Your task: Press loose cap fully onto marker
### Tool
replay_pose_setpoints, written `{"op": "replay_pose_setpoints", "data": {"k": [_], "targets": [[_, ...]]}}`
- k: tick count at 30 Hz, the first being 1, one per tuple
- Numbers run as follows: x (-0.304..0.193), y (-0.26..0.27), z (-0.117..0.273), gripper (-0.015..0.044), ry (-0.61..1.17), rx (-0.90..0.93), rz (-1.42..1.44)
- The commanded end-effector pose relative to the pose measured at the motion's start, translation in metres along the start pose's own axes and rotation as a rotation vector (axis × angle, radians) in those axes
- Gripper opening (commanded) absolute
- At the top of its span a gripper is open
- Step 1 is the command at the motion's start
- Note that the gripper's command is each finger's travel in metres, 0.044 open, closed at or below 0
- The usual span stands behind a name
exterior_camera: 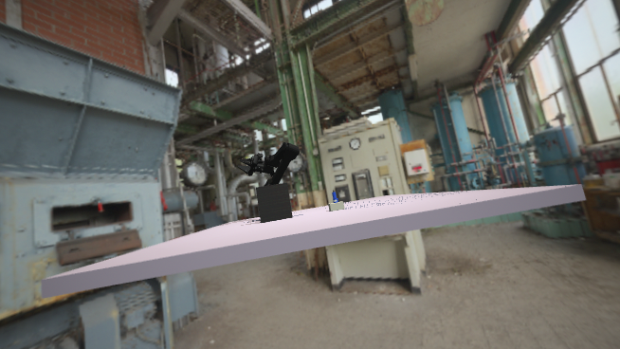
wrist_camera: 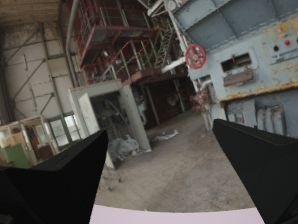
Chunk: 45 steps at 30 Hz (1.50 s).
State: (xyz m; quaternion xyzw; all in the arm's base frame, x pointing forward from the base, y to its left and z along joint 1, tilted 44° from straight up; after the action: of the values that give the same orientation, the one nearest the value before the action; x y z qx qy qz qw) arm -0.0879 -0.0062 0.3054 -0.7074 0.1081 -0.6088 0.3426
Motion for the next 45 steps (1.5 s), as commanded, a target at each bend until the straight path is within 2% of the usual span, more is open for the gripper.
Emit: {"op": "replay_pose_setpoints", "data": {"k": [1, 6, 13, 23, 29, 36, 45], "targets": [[-0.001, -0.001, 0.0, 0.0374, 0.007, -0.008, -0.002], [-0.017, -0.04, 0.009, 0.025, 0.183, -0.207, -0.058], [-0.046, -0.094, 0.052, 0.025, 0.473, -0.54, -0.162], [-0.077, -0.126, 0.156, 0.025, 0.823, -0.936, -0.371], [-0.083, -0.11, 0.234, 0.025, 1.014, -1.16, -0.55], [-0.069, -0.065, 0.315, 0.025, 1.182, -1.376, -0.711], [-0.042, 0.029, 0.391, 0.025, 1.212, -1.602, -0.992]]}}
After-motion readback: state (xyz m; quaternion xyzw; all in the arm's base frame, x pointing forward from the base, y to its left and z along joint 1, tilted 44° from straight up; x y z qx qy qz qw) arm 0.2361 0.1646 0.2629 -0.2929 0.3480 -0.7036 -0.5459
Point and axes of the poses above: the point midway between the two fingers, 35 mm back from their tips, its own z axis back along the fingers, its own y axis across the jaws, x = y × z, the point moved 7 cm from there along z, back along the fingers, and after that the axes turned 10 degrees about z, right-handed, at the moved point
